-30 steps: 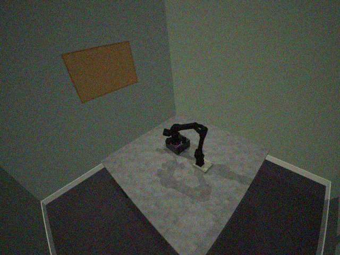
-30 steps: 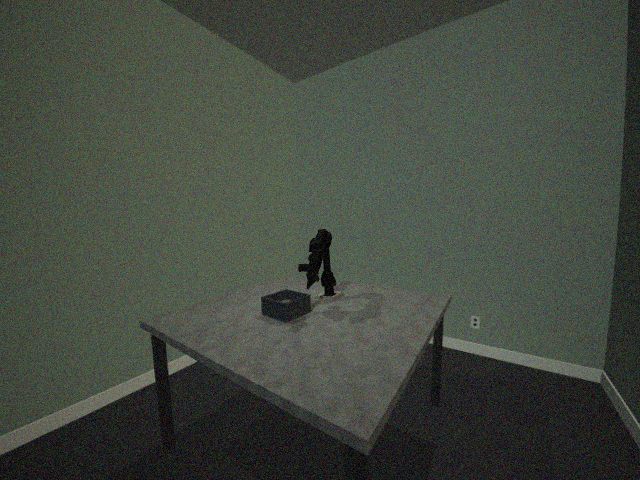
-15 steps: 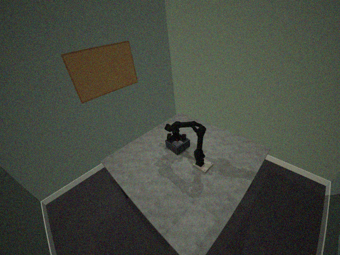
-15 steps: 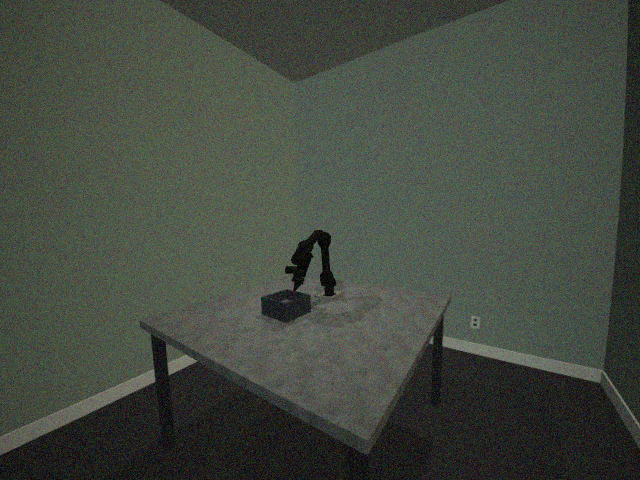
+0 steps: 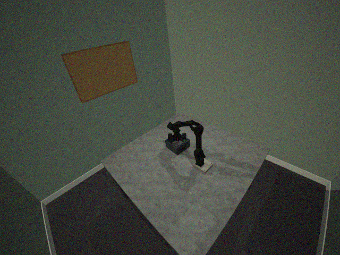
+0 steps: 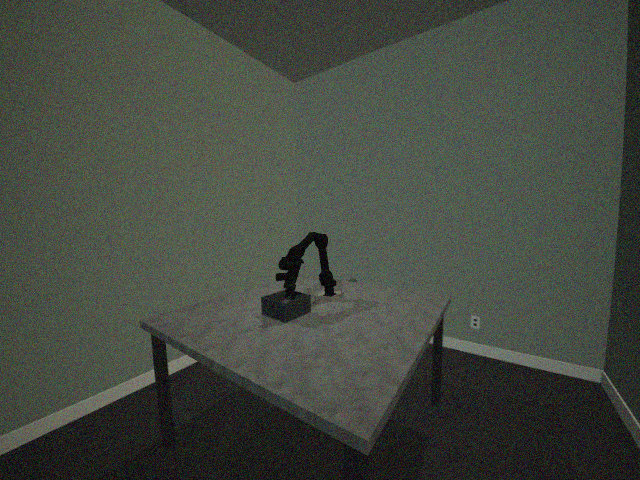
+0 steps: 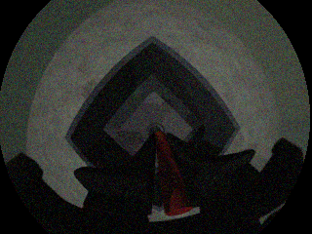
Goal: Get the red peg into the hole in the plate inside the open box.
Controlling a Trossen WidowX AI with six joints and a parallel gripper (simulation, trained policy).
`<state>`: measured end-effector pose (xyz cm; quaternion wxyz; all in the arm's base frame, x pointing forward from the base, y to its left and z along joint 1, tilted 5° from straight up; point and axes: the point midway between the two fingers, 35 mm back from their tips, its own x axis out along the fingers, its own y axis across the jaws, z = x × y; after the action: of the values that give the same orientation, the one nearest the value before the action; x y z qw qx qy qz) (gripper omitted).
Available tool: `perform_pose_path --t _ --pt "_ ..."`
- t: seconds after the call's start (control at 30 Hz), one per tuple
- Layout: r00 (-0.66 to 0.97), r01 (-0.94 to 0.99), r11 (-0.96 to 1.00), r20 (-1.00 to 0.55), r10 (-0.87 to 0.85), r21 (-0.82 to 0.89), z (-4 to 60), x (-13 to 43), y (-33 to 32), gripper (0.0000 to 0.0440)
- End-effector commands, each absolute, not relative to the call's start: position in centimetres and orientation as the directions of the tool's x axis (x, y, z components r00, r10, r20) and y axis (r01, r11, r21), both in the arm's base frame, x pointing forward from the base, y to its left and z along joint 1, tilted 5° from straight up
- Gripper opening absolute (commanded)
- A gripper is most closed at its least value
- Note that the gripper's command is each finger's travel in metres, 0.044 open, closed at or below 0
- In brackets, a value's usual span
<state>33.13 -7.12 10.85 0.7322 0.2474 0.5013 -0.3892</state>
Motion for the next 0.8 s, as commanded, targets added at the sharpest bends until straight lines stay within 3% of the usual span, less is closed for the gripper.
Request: perform_pose_path --t 0.0,0.17,0.4,0.77 --pt "0.181 0.789 0.613 -0.94 -0.289 -0.036 9.4 33.5 -7.5 0.0" --pt "0.165 0.753 0.657 -0.954 -0.252 -0.043 8.1 33.4 -7.6 0.0014" --pt "0.131 0.728 0.683 -0.969 -0.212 -0.051 6.8 33.3 -7.9 0.0161" --pt "0.155 0.688 0.725 -0.97 -0.189 -0.031 9.1 35.9 -8.9 0.0193"
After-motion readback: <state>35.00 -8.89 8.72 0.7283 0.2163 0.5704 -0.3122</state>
